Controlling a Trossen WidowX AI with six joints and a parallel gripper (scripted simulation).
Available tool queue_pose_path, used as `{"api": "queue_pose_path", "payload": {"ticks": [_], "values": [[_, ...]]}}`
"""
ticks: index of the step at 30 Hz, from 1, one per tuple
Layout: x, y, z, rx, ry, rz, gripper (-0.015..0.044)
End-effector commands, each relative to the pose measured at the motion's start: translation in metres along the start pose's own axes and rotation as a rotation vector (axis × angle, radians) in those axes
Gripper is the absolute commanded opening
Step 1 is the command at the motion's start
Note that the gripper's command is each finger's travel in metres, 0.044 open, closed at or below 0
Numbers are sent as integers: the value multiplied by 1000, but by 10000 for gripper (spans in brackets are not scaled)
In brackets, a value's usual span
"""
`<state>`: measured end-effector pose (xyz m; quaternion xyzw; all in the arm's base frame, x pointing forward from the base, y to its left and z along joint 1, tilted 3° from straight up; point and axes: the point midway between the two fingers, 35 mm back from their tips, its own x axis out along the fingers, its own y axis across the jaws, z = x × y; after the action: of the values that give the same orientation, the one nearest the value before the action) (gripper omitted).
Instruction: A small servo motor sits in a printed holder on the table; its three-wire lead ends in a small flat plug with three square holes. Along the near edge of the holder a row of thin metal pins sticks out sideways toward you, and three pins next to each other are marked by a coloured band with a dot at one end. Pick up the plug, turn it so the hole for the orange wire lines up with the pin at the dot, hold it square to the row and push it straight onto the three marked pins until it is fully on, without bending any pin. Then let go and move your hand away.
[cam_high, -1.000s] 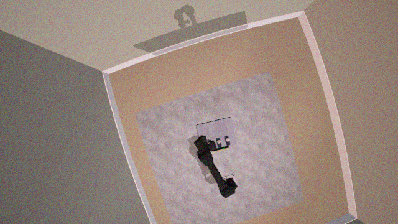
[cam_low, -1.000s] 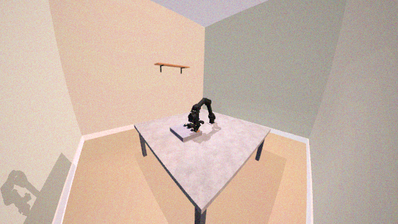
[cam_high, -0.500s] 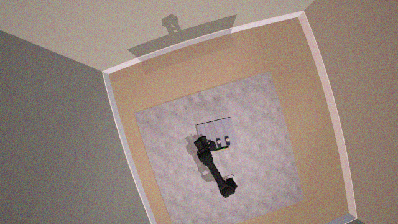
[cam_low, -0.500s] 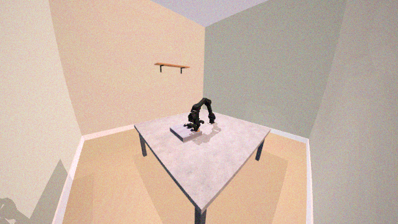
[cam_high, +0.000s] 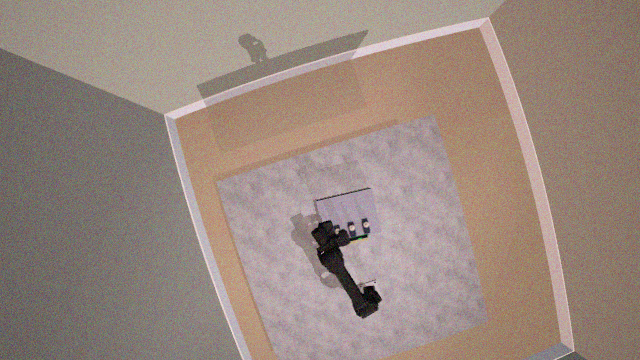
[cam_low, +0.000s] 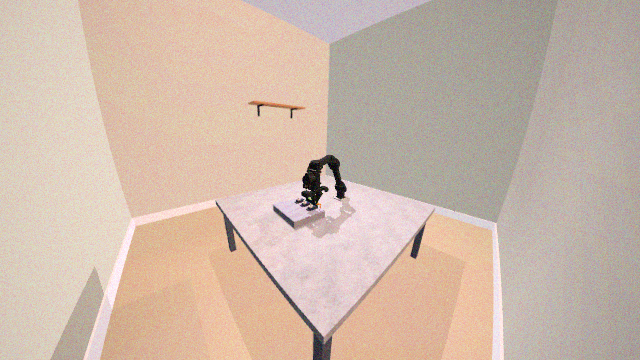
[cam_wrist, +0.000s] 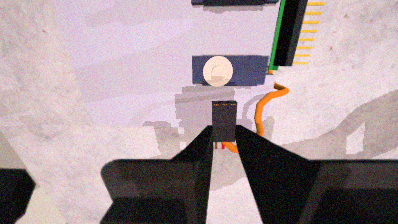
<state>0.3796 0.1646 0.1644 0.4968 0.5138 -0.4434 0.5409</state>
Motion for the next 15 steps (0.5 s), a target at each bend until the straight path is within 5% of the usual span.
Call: {"api": "queue_pose_path", "payload": {"ticks": [1,15], "values": [[-6,-3,7,-52,4,4,0],[-14,-32,52,-434,-1,0,0]]}}
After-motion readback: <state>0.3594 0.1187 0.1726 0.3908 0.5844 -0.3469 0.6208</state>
